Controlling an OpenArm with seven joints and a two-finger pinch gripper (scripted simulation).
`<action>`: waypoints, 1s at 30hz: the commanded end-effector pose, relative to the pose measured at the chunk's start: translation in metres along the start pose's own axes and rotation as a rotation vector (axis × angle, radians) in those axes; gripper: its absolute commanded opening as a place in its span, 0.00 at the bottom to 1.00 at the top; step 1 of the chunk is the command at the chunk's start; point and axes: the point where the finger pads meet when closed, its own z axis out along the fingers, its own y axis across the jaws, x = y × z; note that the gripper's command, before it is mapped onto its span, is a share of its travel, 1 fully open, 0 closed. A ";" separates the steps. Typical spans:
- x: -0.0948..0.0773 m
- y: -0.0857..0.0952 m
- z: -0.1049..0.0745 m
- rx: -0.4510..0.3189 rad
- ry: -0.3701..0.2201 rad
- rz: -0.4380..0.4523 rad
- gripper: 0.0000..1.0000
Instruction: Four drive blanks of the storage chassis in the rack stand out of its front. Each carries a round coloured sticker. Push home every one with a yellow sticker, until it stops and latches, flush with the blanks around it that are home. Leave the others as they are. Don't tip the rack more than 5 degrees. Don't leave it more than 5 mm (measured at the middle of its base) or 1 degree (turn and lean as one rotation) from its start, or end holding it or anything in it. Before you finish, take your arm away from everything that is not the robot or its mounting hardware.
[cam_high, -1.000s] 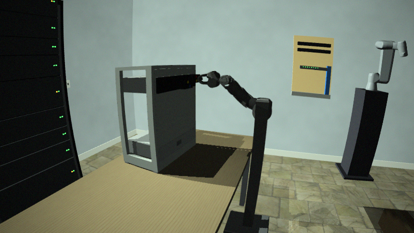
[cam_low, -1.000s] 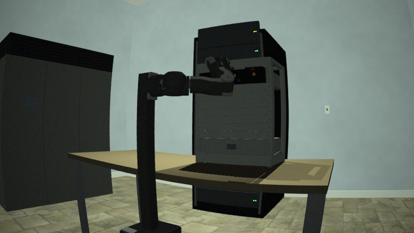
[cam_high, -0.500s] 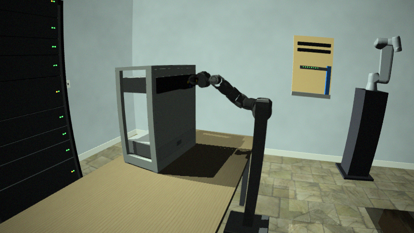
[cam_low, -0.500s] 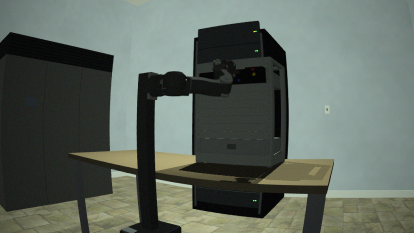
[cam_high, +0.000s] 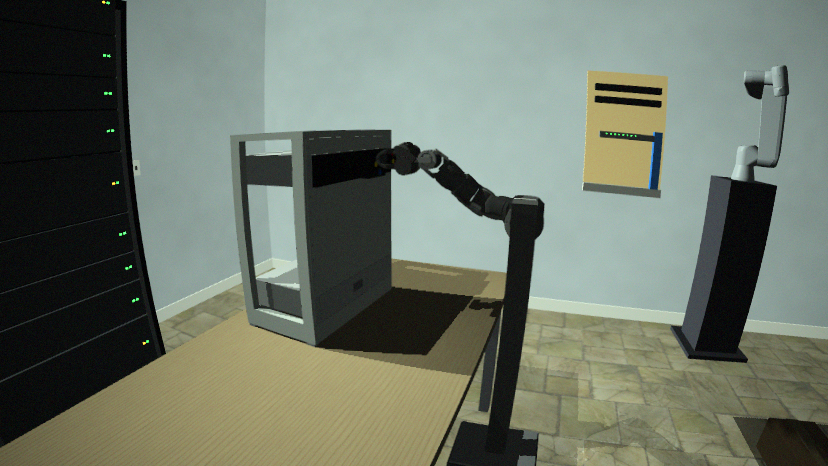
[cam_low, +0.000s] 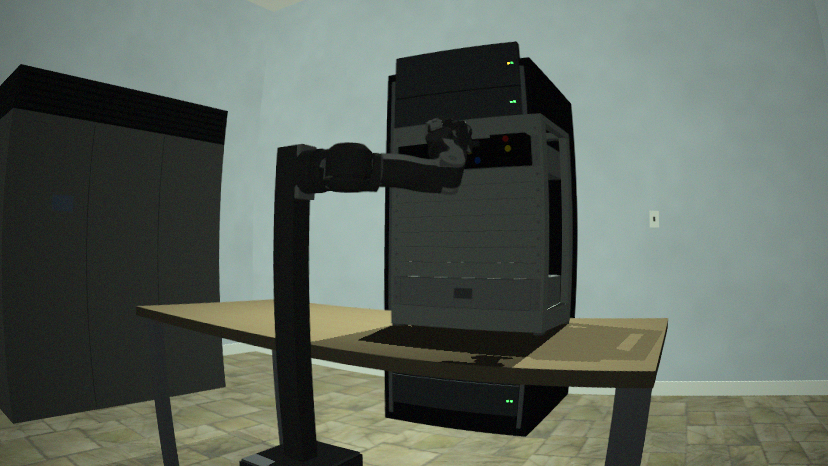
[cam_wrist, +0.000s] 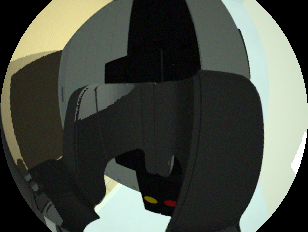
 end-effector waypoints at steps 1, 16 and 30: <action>0.001 0.004 -0.001 -0.014 0.003 -0.001 0.00; 0.001 0.005 -0.001 -0.013 0.003 -0.001 0.00; 0.001 0.005 0.002 -0.012 0.002 -0.001 0.00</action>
